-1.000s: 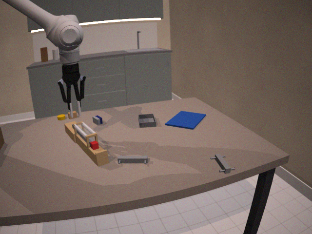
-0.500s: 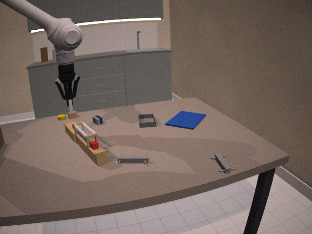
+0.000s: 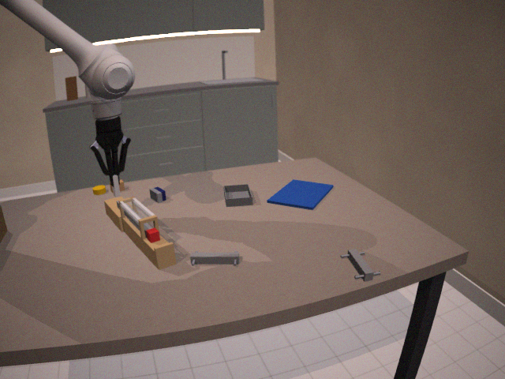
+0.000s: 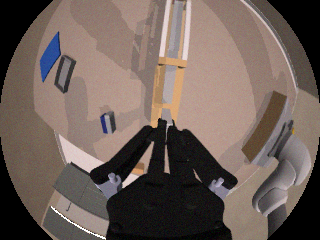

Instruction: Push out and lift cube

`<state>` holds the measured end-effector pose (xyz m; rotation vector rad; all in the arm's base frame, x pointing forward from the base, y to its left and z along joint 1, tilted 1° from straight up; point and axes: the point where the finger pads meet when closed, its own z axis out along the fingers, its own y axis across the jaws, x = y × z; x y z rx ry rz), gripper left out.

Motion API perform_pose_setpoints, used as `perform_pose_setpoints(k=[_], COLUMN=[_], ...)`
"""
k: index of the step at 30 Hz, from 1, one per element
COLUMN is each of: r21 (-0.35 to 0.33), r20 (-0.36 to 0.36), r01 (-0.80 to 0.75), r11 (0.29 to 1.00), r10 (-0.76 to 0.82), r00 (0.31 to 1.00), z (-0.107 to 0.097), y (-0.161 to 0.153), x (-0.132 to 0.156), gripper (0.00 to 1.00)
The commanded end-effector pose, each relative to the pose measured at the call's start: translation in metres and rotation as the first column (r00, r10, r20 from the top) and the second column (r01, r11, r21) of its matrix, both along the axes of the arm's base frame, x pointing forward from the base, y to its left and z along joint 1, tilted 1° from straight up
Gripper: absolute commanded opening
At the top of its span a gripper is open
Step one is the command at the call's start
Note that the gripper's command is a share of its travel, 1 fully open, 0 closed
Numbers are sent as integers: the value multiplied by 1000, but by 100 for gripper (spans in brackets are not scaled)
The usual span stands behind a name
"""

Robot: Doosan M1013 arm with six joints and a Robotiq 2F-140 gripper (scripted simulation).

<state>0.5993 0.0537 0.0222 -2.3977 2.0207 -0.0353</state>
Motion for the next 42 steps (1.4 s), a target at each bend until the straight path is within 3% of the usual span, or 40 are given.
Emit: perform_pose_setpoints(k=[1, 13, 42], r21=[0, 0, 0], r20=[0, 0, 0], r01=[0, 0, 0], r11=[1000, 1000, 1000], r10=[0, 0, 0], r00=[1000, 1000, 1000], z=[-5, -23, -23], y=[0, 0, -24], x=[0, 0, 5], gripper=[0, 0, 0])
